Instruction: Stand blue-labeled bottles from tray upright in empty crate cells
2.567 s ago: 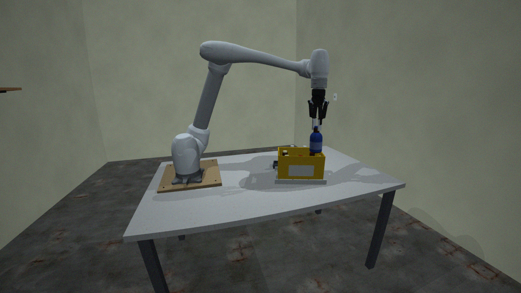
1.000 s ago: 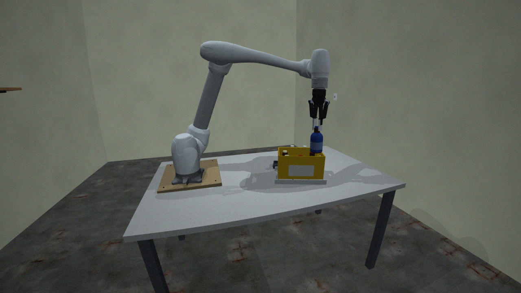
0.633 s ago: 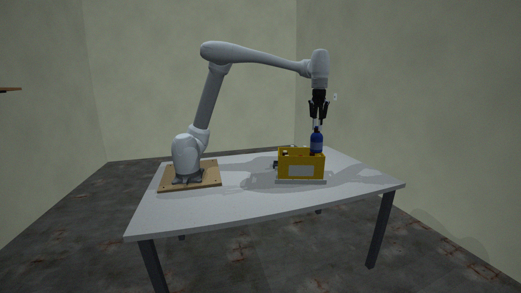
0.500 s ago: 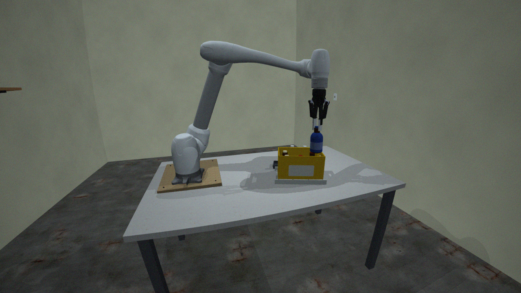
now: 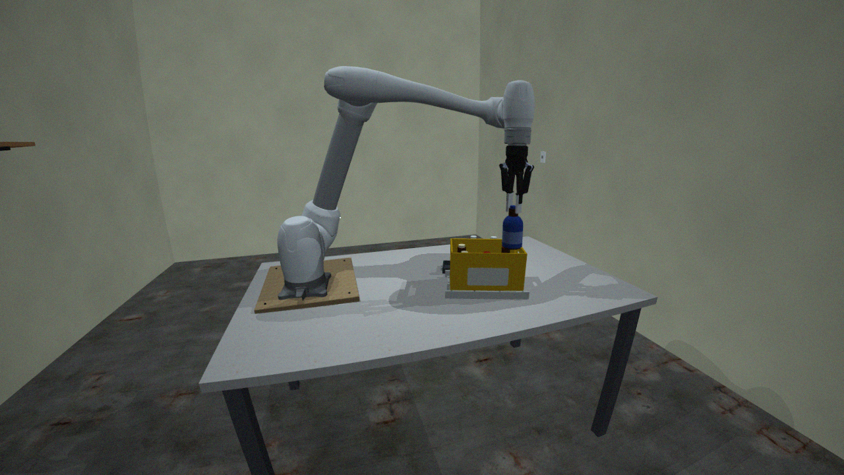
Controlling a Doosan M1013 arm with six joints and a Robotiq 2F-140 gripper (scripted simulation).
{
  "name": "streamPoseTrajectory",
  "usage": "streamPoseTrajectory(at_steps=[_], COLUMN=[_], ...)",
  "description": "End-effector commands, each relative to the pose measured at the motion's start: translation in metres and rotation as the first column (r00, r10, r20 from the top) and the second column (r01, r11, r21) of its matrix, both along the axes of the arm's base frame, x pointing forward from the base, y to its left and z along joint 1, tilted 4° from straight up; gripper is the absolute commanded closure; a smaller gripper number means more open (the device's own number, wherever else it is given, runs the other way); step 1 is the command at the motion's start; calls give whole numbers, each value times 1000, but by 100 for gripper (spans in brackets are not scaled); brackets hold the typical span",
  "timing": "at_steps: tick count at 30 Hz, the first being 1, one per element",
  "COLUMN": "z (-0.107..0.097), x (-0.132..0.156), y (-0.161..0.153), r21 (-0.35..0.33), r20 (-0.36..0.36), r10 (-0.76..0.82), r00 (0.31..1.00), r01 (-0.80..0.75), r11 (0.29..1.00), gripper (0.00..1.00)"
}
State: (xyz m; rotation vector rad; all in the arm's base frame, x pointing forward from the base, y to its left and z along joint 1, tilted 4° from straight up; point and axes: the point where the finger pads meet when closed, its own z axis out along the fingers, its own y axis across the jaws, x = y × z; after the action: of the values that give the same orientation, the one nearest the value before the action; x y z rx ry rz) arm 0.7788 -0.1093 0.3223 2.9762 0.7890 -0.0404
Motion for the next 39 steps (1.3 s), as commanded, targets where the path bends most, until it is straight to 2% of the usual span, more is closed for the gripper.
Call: streamPoseTrajectory(at_steps=[1,39], z=[-2,-34], x=[0,0], y=[0,-2], r21=[0,0], r20=[0,0], r10=[0,0], r00=[1000,1000], r01=[0,0], r11=[1000,1000], gripper=[100,100])
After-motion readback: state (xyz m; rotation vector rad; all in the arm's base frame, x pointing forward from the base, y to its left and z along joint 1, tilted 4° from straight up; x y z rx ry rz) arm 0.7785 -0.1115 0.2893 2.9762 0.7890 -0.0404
